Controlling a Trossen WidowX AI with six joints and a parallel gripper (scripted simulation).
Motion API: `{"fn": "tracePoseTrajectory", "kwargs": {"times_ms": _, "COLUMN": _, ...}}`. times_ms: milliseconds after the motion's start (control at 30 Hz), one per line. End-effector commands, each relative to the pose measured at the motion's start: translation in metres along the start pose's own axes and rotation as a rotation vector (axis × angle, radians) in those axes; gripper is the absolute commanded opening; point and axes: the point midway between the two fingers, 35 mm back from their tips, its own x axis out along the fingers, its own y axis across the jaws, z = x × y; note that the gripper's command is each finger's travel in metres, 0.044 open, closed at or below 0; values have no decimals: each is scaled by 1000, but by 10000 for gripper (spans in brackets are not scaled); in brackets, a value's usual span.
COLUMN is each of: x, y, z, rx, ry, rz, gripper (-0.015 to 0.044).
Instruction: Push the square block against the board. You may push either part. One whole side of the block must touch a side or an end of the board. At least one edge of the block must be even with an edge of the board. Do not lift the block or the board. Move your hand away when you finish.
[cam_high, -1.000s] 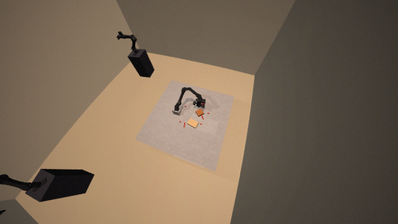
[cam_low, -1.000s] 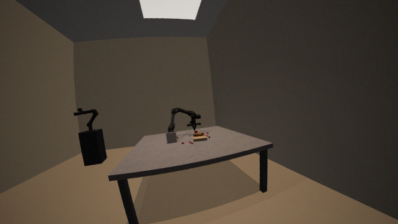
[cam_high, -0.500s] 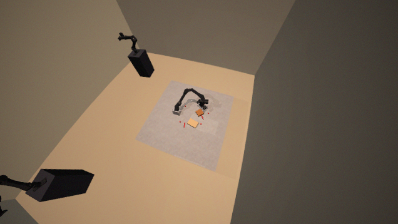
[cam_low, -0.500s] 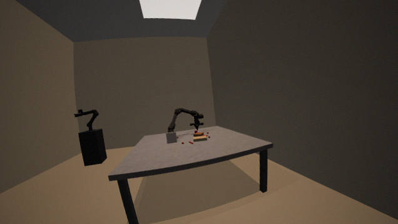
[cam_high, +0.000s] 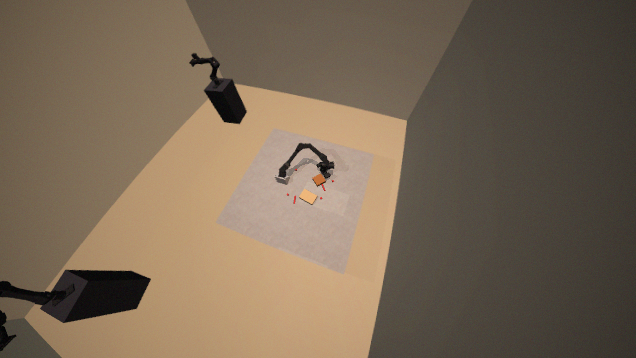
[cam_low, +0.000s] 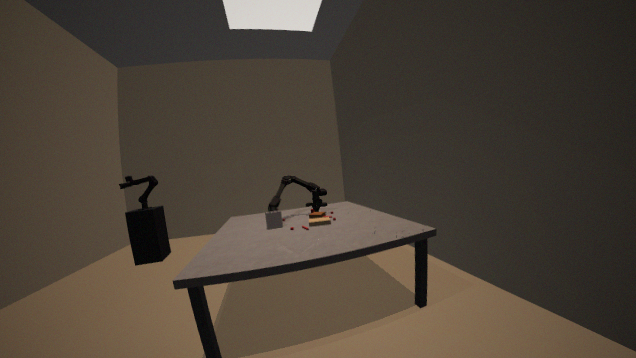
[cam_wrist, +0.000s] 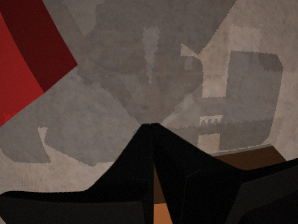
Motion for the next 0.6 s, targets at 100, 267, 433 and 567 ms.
{"fn": "tracePoseTrajectory", "kwargs": {"times_ms": 100, "x": 0, "y": -5, "z": -2, "rx": 14, "ry": -11, "rz": -15, "gripper": 0}}
{"fn": "tracePoseTrajectory", "kwargs": {"times_ms": 267, "x": 0, "y": -5, "z": -6, "rx": 15, "ry": -11, "rz": -15, "gripper": 0}}
{"fn": "tracePoseTrajectory", "kwargs": {"times_ms": 433, "x": 0, "y": -6, "z": -11, "rx": 15, "ry": -10, "rz": -15, "gripper": 0}}
{"fn": "tracePoseTrajectory", "kwargs": {"times_ms": 567, "x": 0, "y": -6, "z": -15, "rx": 15, "ry": -10, "rz": -15, "gripper": 0}}
